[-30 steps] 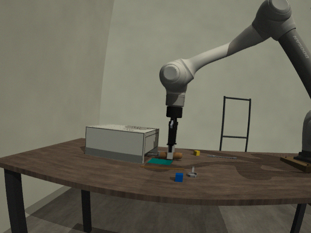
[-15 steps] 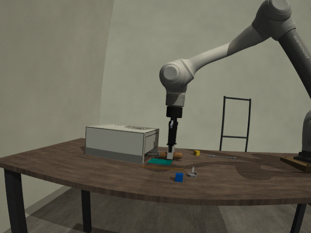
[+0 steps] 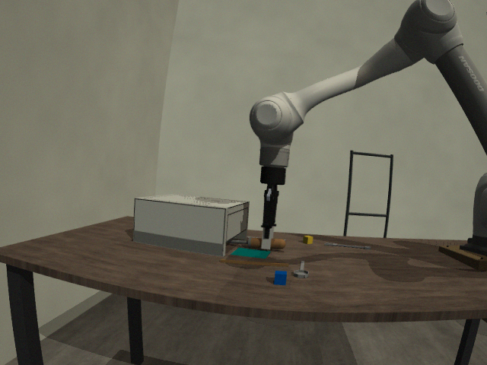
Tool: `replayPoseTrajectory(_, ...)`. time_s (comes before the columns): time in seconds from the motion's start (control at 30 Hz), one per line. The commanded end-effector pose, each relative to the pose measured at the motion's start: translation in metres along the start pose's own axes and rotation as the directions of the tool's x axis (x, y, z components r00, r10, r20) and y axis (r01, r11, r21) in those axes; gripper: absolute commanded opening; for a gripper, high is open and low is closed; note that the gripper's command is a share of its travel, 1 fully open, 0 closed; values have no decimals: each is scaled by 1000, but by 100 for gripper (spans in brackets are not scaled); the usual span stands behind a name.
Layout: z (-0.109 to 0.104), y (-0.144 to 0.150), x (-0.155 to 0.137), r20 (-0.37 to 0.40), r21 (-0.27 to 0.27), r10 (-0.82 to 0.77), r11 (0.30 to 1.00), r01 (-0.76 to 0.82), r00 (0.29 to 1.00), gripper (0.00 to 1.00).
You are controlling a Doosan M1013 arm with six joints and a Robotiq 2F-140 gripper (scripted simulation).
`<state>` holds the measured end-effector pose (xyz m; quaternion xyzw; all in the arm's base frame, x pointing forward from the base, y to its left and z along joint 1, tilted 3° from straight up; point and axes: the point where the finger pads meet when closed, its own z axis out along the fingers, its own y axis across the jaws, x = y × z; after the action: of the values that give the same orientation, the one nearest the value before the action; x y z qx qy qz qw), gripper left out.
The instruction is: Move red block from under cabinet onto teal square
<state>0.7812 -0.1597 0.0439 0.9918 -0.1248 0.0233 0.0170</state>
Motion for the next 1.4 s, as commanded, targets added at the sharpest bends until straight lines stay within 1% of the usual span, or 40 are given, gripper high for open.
replayPoseTrajectory(0.0, 3, -2, -1, 6, -2, -2, 1000, 2, 1000, 0)
replayPoseTrajectory(0.63, 3, -2, -12, 6, -2, -2, 1000, 2, 1000, 0)
replayPoseTrajectory(1.17, 2, -2, -34, 6, -2, -3, 1000, 3, 1000, 0)
replayPoseTrajectory(1.37, 2, -2, -47, 6, -2, -3, 1000, 3, 1000, 0)
